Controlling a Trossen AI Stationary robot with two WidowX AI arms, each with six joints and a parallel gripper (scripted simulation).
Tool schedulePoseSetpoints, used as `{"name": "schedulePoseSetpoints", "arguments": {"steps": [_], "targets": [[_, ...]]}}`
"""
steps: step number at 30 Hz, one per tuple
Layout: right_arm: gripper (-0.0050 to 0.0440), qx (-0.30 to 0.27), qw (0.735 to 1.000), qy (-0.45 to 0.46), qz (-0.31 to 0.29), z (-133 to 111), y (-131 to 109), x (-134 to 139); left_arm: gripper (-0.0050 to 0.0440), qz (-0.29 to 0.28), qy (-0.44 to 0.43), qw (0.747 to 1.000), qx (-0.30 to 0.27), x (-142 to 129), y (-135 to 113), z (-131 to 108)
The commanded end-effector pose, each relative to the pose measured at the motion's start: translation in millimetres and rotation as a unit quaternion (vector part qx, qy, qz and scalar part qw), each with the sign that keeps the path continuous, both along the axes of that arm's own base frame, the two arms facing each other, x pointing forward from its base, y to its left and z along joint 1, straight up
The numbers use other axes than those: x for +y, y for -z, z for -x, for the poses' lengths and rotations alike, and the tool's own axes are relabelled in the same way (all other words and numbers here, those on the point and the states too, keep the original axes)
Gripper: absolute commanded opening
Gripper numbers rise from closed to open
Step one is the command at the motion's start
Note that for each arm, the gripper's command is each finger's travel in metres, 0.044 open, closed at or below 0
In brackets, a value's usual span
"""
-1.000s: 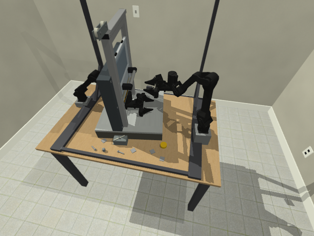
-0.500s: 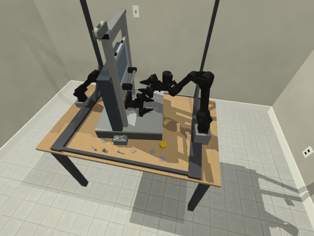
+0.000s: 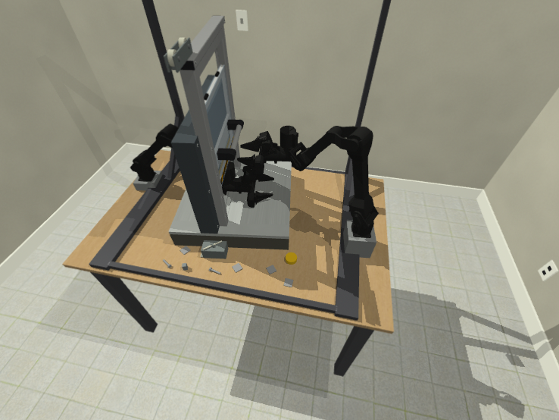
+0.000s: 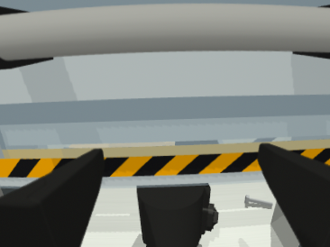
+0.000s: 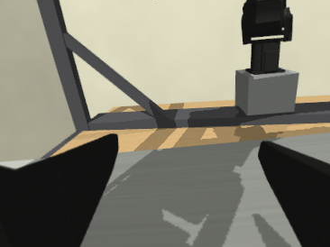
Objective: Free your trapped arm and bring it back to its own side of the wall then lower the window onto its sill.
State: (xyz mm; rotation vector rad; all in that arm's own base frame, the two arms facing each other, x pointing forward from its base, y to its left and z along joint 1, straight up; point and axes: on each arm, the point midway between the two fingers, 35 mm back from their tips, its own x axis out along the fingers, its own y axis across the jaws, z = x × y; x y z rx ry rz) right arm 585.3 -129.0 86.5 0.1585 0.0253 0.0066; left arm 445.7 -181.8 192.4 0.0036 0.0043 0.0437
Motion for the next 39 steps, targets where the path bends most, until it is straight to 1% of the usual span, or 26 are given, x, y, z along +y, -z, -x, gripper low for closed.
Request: {"name": "schedulePoseSetpoints", "arguments": {"steps": [1,3,11,23,24,30,33,34,36,37,39], "targets": [[0.04,-0.029,1.0,0.001,0.003,-3.2,-31.8,-1.2,0.04,0.008,0.0,1.0,-0.011,-0.7,-11.5,-10.3],[0.04,-0.029,1.0,0.001,0.003,-3.2,-31.8,-1.2,0.04,0.008,0.0,1.0,-0.01,-0.5,-10.6,-10.7],[0.04,-0.029,1.0,0.001,0.003,-3.2,-31.8,-1.2,0.04,0.008,0.001,1.0,-0.012,0.3,-12.0,-31.4],[0.04,-0.029,1.0,0.001,0.003,-3.2,-31.8,-1.2,0.04,0.009,0.001,1.0,-0.012,-0.2,-12.7,-31.2],[0.04,-0.029,1.0,0.001,0.003,-3.2,-31.8,-1.2,0.04,0.014,0.001,1.0,-0.022,0.9,-28.1,-29.3],[0.04,-0.029,1.0,0.001,0.003,-3.2,-31.8,-1.2,0.04,0.015,0.001,1.0,-0.024,1.4,-38.2,-28.9],[0.04,-0.029,1.0,0.001,0.003,-3.2,-31.8,-1.2,0.04,0.012,0.0,1.0,-0.019,1.5,-37.4,-28.9],[0.04,-0.029,1.0,0.001,0.003,-3.2,-31.8,-1.2,0.04,0.009,0.0,1.0,-0.014,1.5,-30.0,-28.7],[0.04,-0.029,1.0,0.001,0.003,-3.2,-31.8,-1.2,0.04,0.009,0.0,1.0,-0.014,1.5,-30.0,-28.7],[0.04,-0.029,1.0,0.001,0.003,-3.2,-31.8,-1.2,0.04,0.014,0.0,1.0,-0.021,1.6,-42.2,-28.8],[0.04,-0.029,1.0,0.001,0.003,-3.2,-31.9,-1.2,0.04,0.015,0.0,1.0,-0.024,1.7,-47.2,-28.6]]}}
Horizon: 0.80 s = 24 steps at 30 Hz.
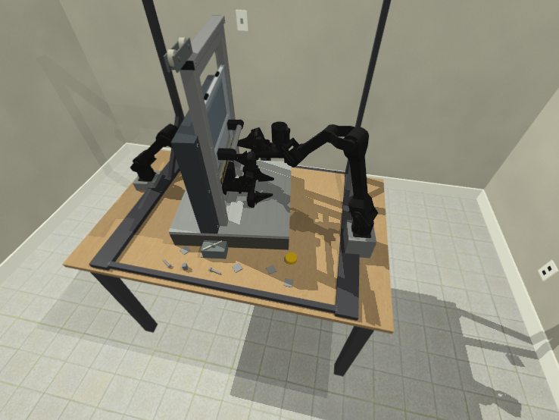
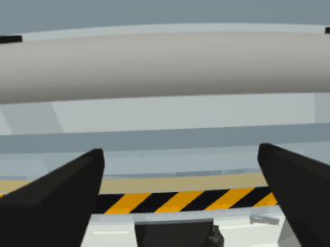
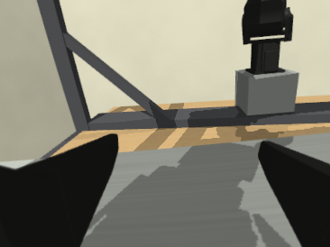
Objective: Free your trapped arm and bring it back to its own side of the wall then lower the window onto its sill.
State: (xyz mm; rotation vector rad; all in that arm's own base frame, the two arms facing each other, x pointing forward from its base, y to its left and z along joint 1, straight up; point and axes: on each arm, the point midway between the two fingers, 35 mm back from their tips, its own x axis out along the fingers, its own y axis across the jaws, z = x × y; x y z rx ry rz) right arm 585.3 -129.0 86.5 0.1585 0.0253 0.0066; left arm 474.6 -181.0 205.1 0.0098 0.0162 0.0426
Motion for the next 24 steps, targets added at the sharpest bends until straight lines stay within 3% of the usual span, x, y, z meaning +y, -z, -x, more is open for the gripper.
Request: {"name": "schedulePoseSetpoints", "arguments": {"steps": [1,14,24], "targets": [[0.04,-0.029,1.0,0.001,0.003,-3.2,-31.9,-1.2,0.04,0.019,-0.001,0.999,-0.031,0.9,-36.7,0.3],[0.04,-0.029,1.0,0.001,0.003,-3.2,-31.9,-1.2,0.04,0.017,-0.001,0.999,-0.028,1.3,-45.6,0.7],[0.04,-0.029,1.0,0.001,0.003,-3.2,-32.1,-1.2,0.04,0.017,-0.001,0.999,-0.032,1.8,-66.4,1.3]]}}
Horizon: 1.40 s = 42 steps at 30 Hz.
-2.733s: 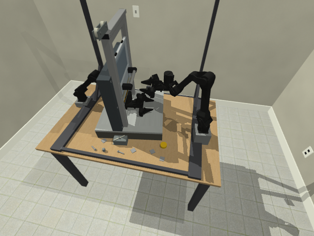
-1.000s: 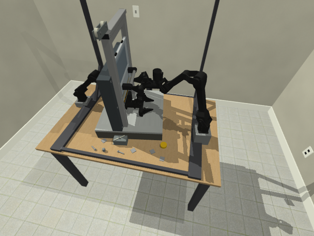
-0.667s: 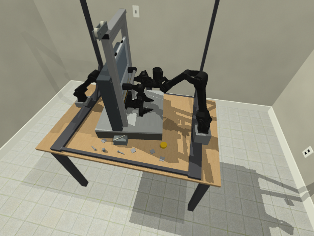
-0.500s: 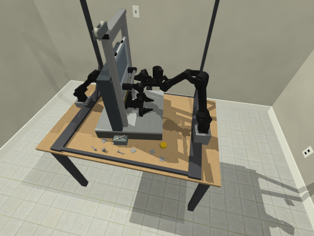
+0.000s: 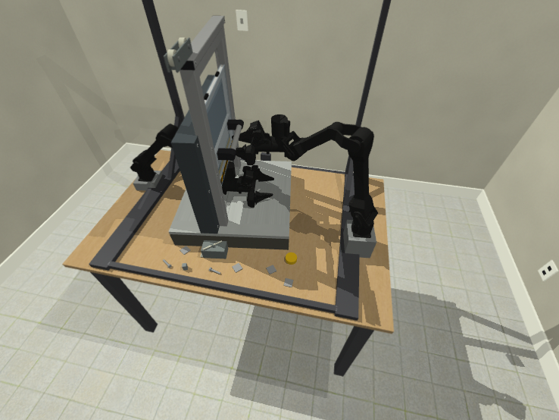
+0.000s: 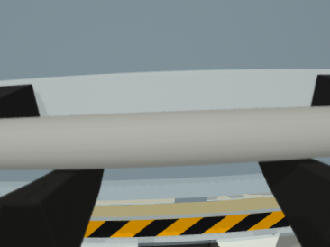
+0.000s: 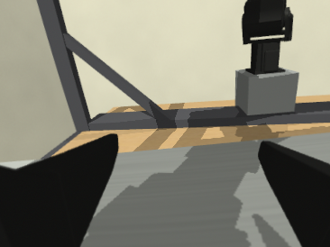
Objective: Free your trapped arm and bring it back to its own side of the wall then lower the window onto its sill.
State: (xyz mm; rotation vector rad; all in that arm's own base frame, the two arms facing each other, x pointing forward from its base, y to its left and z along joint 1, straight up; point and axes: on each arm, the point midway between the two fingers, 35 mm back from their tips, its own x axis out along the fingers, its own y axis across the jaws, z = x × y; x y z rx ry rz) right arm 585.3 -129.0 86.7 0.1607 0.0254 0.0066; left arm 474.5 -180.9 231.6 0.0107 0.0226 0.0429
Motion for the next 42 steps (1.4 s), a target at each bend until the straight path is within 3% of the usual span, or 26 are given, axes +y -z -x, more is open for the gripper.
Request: {"name": "schedulePoseSetpoints", "arguments": {"steps": [1,7,20,42], "targets": [[0.04,-0.029,1.0,0.001,0.004,-3.2,-31.9,-1.2,0.04,0.017,-0.001,0.999,-0.037,1.7,-42.5,1.3],[0.04,-0.029,1.0,0.001,0.004,-3.2,-31.9,-1.2,0.04,0.019,0.0,0.999,-0.041,1.7,-47.8,1.4],[0.04,-0.03,1.0,0.001,0.006,-3.2,-32.0,-1.2,0.04,0.039,0.001,0.996,-0.081,2.5,-105.1,2.1],[0.04,-0.021,1.0,0.001,0.003,-2.4,-23.5,-1.0,0.04,0.048,0.005,0.994,-0.103,2.8,-133.3,3.5]]}}
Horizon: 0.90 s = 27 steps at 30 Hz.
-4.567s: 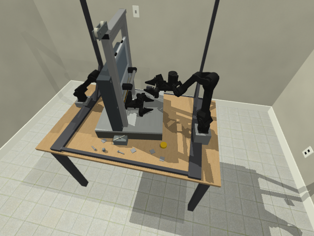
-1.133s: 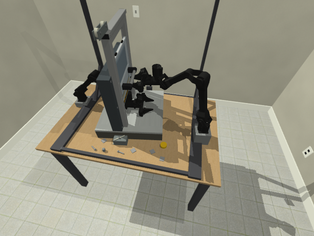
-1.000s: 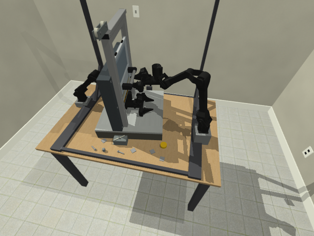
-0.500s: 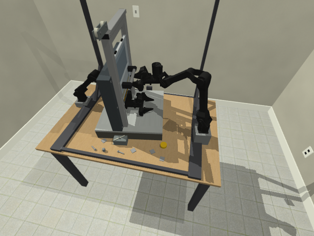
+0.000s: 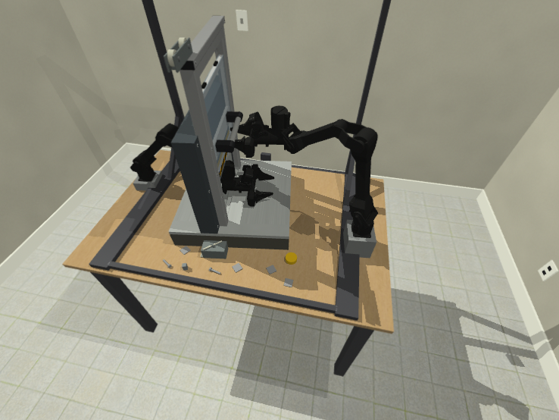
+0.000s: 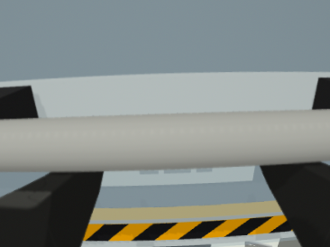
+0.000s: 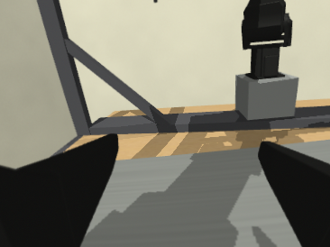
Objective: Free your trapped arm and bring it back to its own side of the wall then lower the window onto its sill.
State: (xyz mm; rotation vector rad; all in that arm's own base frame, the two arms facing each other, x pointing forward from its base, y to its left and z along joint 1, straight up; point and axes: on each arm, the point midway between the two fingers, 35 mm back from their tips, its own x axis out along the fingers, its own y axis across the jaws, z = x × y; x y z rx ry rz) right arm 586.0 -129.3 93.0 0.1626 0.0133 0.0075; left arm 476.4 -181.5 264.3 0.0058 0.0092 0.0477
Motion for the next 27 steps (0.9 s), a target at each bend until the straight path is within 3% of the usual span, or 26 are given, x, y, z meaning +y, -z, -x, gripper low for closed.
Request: {"name": "schedulePoseSetpoints", "arguments": {"steps": [1,4,5,13,16,27], "targets": [[0.04,-0.016,1.0,0.001,0.004,-1.8,-17.6,-0.8,0.04,0.045,0.008,0.994,-0.097,3.5,-102.2,5.5],[0.04,-0.016,1.0,0.001,0.004,-1.8,-17.6,-0.8,0.04,0.045,0.008,0.994,-0.096,3.6,-106.7,5.5],[0.04,-0.017,1.0,-0.001,0.004,10.0,-20.4,-0.6,0.04,0.045,0.008,0.994,-0.096,3.6,-108.2,5.5],[0.04,-0.014,1.0,-0.001,0.003,32.1,-17.0,-1.0,0.04,0.046,0.008,0.994,-0.099,3.9,-114.7,5.9],[0.04,-0.014,1.0,-0.001,0.004,26.9,-16.1,-1.2,0.04,0.046,0.008,0.994,-0.099,3.9,-114.7,5.9],[0.04,-0.013,1.0,-0.001,0.004,63.8,-15.6,-0.9,0.04,0.046,0.008,0.994,-0.099,3.9,-114.7,5.9]]}}
